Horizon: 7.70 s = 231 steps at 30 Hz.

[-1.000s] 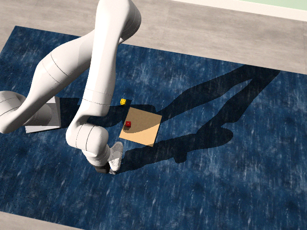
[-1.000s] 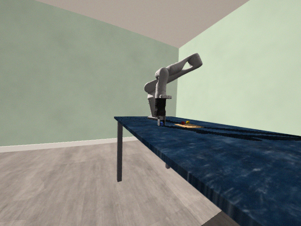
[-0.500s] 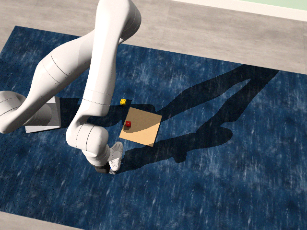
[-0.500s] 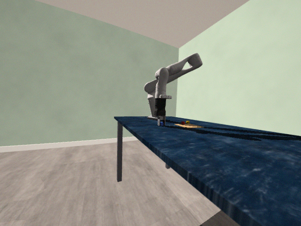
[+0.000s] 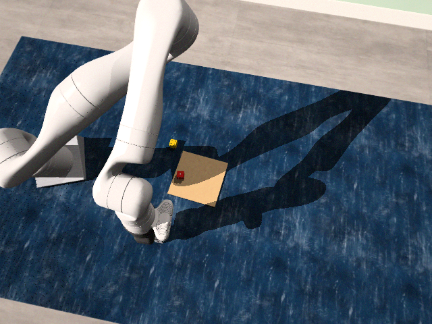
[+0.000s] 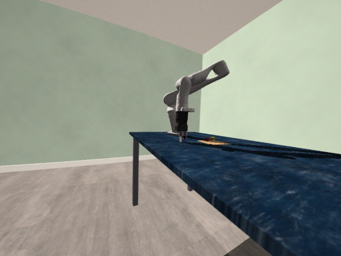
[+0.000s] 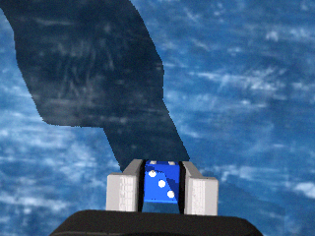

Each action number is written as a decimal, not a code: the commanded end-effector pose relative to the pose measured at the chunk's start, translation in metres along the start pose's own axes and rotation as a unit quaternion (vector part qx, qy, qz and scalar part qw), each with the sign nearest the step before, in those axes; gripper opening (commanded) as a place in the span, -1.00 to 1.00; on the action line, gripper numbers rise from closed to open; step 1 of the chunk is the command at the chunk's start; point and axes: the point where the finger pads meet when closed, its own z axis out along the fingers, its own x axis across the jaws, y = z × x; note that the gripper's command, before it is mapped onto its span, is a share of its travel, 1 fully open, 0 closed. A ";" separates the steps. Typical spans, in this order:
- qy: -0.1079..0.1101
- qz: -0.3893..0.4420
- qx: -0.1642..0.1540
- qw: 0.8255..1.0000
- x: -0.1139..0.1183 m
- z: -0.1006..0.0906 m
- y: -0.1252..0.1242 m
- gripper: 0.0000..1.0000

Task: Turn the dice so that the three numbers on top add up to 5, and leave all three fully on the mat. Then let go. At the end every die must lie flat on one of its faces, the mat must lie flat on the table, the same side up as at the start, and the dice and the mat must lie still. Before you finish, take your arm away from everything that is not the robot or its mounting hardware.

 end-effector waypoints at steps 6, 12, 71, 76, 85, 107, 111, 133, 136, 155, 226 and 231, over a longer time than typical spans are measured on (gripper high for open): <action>0.000 0.000 0.001 1.000 0.000 0.000 0.000 -0.19; 0.000 0.000 0.001 1.000 0.000 0.000 0.000 -0.19; 0.000 0.000 0.001 1.000 0.000 -0.100 0.000 -0.19; 0.000 0.000 0.001 1.000 0.000 -0.100 0.000 -0.19; 0.000 -0.002 0.002 1.000 -0.008 -0.101 -0.008 -0.19; -0.001 -0.033 0.002 0.999 -0.171 -0.106 -0.072 -0.19; 0.000 -0.035 0.001 0.999 -0.183 -0.105 -0.072 -0.19; 0.000 -0.035 0.001 0.999 -0.183 -0.094 -0.072 -0.19; 0.000 -0.035 0.001 0.999 -0.183 -0.083 -0.072 -0.19; 0.000 -0.035 0.001 0.999 -0.183 -0.016 -0.072 -0.19; 0.000 -0.035 0.001 0.999 -0.183 -0.005 -0.072 -0.19; 0.000 -0.035 0.001 0.999 -0.183 -0.005 -0.072 -0.19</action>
